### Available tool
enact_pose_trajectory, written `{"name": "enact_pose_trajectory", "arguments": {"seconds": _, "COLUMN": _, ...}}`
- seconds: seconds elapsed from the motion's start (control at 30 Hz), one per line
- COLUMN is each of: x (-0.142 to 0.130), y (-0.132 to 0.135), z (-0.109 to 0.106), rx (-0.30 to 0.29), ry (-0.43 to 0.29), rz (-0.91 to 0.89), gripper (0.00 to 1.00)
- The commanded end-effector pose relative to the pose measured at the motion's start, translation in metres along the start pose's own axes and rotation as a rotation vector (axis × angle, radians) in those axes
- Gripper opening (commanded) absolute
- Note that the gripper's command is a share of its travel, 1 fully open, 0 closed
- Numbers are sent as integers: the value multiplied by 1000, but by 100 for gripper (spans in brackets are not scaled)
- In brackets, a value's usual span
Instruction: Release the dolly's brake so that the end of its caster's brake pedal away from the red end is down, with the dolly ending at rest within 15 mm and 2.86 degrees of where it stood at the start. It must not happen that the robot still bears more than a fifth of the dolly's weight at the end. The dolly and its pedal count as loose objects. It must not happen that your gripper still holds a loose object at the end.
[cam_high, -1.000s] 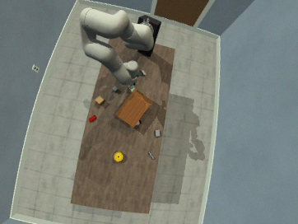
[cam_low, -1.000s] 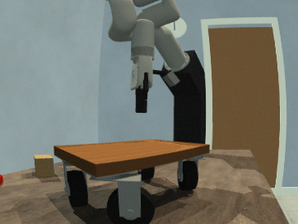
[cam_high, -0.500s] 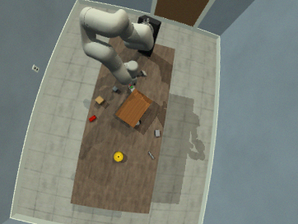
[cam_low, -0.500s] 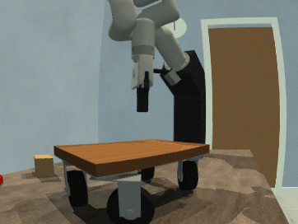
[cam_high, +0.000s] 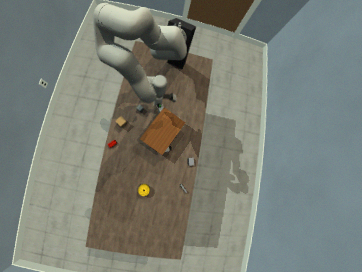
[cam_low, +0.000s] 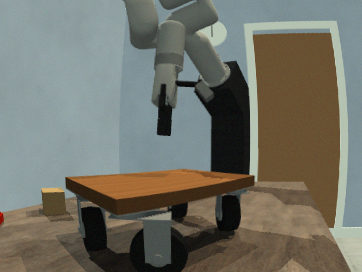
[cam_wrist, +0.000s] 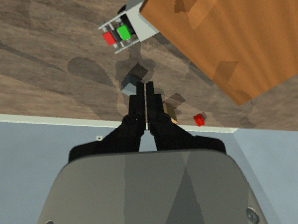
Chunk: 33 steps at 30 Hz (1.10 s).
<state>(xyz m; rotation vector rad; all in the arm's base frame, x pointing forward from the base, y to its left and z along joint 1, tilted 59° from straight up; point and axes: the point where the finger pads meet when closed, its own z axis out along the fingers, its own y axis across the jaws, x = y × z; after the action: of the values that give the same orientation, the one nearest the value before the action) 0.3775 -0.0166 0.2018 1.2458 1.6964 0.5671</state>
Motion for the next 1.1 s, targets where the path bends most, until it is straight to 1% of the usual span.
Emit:
{"name": "enact_pose_trajectory", "arguments": {"seconds": 0.0, "x": -13, "y": 14, "z": 1, "rx": -55, "ry": -14, "rz": 273, "gripper": 0}}
{"name": "enact_pose_trajectory", "arguments": {"seconds": 0.2, "x": -28, "y": 24, "z": 5, "rx": -63, "ry": -16, "rz": 576, "gripper": 0}}
{"name": "enact_pose_trajectory", "arguments": {"seconds": 0.37, "x": -29, "y": 20, "z": 13, "rx": -52, "ry": -16, "rz": 826, "gripper": 0}}
{"name": "enact_pose_trajectory", "arguments": {"seconds": 0.43, "x": -29, "y": 20, "z": 13, "rx": -52, "ry": -16, "rz": 826, "gripper": 0}}
{"name": "enact_pose_trajectory", "arguments": {"seconds": 0.47, "x": -28, "y": 18, "z": 15, "rx": -44, "ry": -17, "rz": 966, "gripper": 0}}
{"name": "enact_pose_trajectory", "arguments": {"seconds": 0.63, "x": -14, "y": 4, "z": 26, "rx": -9, "ry": -24, "rz": 1173, "gripper": 0}}
{"name": "enact_pose_trajectory", "arguments": {"seconds": 0.93, "x": 14, "y": -19, "z": 38, "rx": 84, "ry": -56, "rz": 1582, "gripper": 0}}
{"name": "enact_pose_trajectory", "arguments": {"seconds": 1.0, "x": 14, "y": -19, "z": 38, "rx": 84, "ry": -56, "rz": 1582, "gripper": 0}}
{"name": "enact_pose_trajectory", "arguments": {"seconds": 1.03, "x": 16, "y": -20, "z": 38, "rx": 108, "ry": -67, "rz": 1713, "gripper": 0}}
{"name": "enact_pose_trajectory", "arguments": {"seconds": 1.07, "x": 17, "y": -21, "z": 39, "rx": 115, "ry": -71, "rz": 1748, "gripper": 0}}
